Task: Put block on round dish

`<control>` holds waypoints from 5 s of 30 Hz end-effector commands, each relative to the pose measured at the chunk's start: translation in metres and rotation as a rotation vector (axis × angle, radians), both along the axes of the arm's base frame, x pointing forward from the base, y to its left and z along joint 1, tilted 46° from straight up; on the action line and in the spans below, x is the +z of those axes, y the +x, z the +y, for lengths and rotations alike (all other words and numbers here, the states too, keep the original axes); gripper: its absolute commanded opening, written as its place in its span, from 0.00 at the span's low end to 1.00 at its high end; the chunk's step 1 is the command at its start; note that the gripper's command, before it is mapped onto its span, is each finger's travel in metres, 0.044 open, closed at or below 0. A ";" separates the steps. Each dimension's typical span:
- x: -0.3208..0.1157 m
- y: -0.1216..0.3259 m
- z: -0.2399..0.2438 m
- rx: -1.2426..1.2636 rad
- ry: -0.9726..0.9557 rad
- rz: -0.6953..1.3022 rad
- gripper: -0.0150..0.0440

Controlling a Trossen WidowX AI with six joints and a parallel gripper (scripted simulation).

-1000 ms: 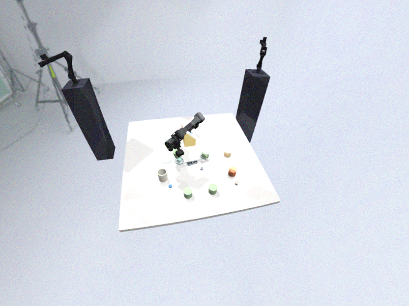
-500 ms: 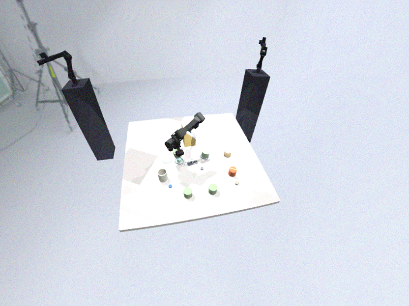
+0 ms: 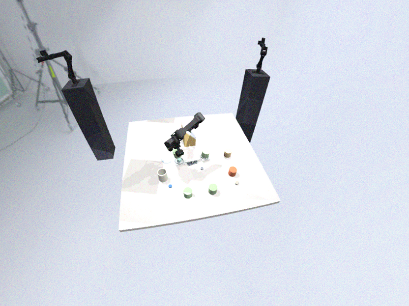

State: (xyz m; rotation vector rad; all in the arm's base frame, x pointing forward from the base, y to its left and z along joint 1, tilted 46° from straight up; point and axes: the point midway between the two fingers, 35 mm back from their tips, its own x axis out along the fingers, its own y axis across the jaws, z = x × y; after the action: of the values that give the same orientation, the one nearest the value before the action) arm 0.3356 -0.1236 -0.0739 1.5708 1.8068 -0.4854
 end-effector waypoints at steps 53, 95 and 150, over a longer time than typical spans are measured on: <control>-0.186 -0.211 -0.017 -0.002 -0.022 0.007 0.25; -0.158 -0.210 -0.045 -0.002 -0.024 0.008 1.00; -0.049 -0.004 0.070 0.396 0.017 -0.407 0.69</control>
State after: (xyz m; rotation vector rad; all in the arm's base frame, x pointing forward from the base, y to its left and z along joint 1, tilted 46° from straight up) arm 0.3327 -0.0591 -0.1179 1.1640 1.7326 0.0346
